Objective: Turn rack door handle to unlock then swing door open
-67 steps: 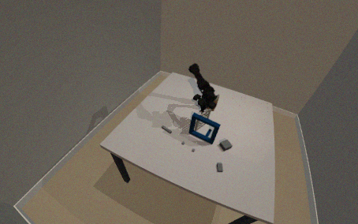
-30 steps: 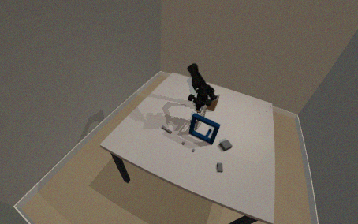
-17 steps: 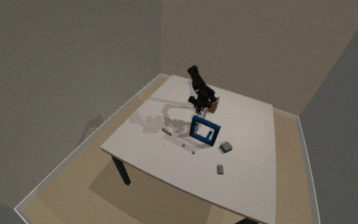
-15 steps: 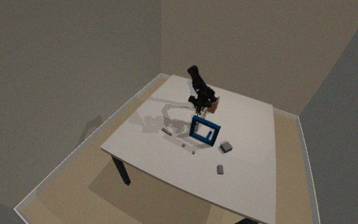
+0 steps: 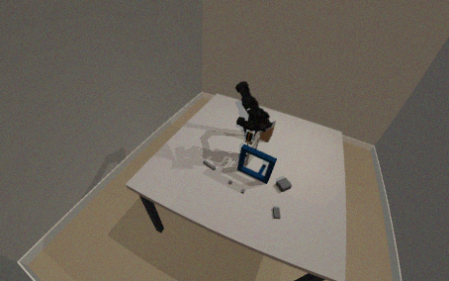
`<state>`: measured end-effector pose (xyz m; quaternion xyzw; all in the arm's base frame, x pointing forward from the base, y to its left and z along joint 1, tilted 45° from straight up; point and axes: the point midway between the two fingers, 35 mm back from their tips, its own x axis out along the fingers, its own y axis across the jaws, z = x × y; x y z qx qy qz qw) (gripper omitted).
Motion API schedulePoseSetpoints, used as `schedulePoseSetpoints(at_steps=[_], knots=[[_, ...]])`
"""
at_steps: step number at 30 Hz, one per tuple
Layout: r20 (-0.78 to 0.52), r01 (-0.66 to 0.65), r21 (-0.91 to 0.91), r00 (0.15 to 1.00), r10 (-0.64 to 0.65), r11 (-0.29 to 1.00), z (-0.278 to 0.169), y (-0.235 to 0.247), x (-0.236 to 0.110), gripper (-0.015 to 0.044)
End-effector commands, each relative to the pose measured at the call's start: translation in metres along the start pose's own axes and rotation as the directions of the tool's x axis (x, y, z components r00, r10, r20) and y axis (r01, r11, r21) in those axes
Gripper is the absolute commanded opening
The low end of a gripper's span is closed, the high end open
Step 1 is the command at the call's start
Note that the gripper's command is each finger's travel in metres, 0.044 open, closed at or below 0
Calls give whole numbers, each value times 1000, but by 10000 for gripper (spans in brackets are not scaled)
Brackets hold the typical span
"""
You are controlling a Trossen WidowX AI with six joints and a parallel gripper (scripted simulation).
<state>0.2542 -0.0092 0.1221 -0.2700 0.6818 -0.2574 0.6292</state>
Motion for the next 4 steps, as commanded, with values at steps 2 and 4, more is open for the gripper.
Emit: schedulePoseSetpoints(at_steps=[2, 4], knots=[[10, -6, 0, 1000, 6, 1000, 1, 0, -10, 288], [12, -7, -1, 1000, 7, 1000, 1, 0, -13, 288]])
